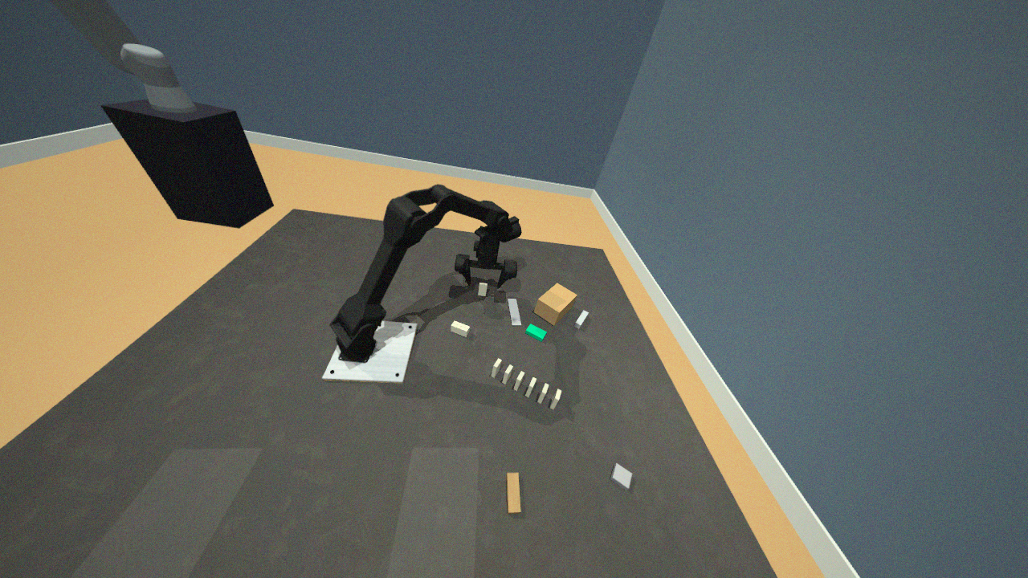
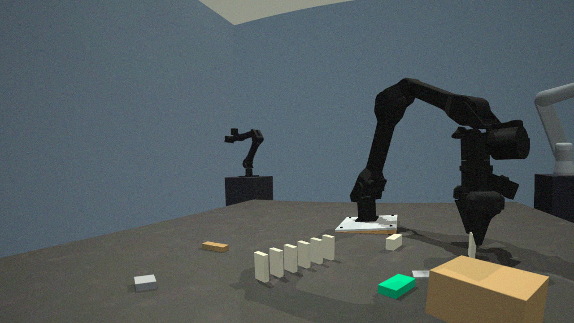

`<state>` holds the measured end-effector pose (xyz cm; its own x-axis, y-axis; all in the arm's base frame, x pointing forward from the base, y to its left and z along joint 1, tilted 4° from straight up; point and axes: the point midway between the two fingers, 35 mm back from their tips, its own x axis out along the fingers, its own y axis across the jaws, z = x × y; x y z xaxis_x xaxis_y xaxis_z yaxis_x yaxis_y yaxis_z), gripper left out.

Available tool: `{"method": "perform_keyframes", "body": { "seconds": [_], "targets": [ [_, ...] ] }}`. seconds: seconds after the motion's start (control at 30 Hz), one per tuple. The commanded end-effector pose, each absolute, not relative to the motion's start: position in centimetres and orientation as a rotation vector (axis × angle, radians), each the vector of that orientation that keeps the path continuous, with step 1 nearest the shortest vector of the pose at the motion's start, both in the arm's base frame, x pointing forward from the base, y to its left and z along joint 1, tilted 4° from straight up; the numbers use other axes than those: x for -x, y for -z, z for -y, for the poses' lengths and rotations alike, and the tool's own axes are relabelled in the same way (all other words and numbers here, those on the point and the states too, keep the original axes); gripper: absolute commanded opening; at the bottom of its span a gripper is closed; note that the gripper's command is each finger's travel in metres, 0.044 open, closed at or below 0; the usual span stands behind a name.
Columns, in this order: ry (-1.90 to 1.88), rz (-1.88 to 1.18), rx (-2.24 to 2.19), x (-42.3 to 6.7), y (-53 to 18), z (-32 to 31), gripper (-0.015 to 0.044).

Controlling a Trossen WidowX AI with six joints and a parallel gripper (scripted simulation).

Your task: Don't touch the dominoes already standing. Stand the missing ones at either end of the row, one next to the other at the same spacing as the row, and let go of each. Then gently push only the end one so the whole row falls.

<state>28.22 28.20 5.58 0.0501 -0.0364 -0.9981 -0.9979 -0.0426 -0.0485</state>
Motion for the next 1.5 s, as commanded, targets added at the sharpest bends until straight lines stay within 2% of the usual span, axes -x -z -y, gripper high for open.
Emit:
{"method": "perform_keyframes", "body": {
  "seconds": [0.0,0.2,0.63,0.97,1.33,1.47],
  "targets": [
    [-1.195,-1.187,1.290,-28.1,-4.7,-28.1,0.0440],
    [-1.195,-1.187,1.290,-28.1,-4.1,-28.1,0.0440],
    [-1.195,-1.187,1.290,-28.1,-4.1,-28.1,0.0107],
    [-1.195,-1.187,1.290,-28.1,-4.3,-28.1,0.0107],
    [-1.192,-1.172,1.295,-27.7,-17.0,-28.7,0.0107],
    [-1.192,-1.172,1.295,-27.6,-17.8,-28.5,0.0107]
  ]
}}
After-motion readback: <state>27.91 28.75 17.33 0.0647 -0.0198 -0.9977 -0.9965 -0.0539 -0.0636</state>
